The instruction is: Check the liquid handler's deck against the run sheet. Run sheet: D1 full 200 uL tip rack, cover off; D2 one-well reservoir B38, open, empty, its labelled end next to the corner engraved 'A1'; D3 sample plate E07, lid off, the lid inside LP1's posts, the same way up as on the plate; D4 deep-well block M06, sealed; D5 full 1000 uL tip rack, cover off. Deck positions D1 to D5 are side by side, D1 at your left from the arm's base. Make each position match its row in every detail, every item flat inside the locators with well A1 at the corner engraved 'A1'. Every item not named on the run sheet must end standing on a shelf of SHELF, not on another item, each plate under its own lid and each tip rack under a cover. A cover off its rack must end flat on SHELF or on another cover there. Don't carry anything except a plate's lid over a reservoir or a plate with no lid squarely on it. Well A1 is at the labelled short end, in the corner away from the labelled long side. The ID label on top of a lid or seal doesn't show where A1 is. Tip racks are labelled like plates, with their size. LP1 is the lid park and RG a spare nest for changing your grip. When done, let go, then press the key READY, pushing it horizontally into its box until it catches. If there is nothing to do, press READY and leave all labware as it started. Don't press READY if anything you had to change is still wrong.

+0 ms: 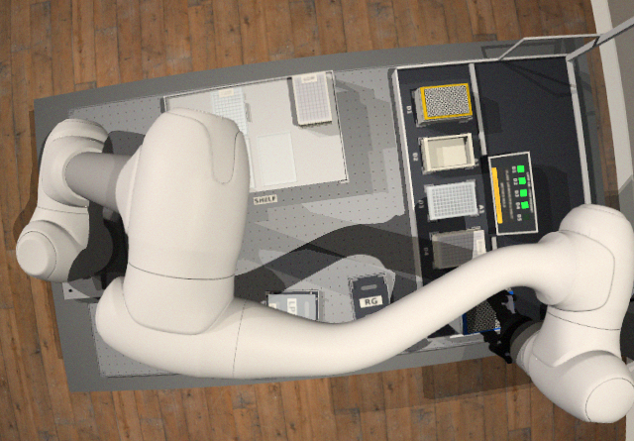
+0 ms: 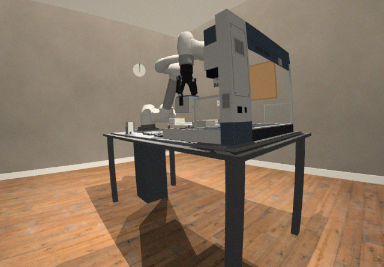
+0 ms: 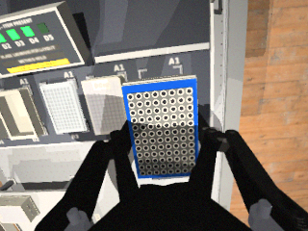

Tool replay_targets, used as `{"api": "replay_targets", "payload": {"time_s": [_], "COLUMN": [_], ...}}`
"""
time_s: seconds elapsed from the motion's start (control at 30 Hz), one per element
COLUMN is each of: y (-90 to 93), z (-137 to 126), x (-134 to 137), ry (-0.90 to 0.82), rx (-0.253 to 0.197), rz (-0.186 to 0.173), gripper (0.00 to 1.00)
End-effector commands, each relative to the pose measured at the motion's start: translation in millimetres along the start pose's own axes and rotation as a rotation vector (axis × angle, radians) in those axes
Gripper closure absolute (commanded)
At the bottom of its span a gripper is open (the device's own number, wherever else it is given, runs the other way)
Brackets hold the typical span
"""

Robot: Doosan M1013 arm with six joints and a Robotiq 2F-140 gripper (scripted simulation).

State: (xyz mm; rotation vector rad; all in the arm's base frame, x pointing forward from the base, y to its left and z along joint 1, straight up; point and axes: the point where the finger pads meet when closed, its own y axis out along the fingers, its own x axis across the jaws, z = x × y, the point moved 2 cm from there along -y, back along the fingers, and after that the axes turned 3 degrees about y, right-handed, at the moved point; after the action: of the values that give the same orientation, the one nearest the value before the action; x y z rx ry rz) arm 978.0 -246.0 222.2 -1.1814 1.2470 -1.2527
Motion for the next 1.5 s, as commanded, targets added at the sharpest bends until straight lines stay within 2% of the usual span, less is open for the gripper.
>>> {"api": "replay_targets", "payload": {"time_s": [0.0, 1.47], "y": [-5.5, -68.8], "z": [0, 0], "x": [0, 0], "ry": [0.000, 0.000], "rx": [0.002, 0.002], "rz": [0.000, 0.000], "gripper": [0.90, 0.90]}}
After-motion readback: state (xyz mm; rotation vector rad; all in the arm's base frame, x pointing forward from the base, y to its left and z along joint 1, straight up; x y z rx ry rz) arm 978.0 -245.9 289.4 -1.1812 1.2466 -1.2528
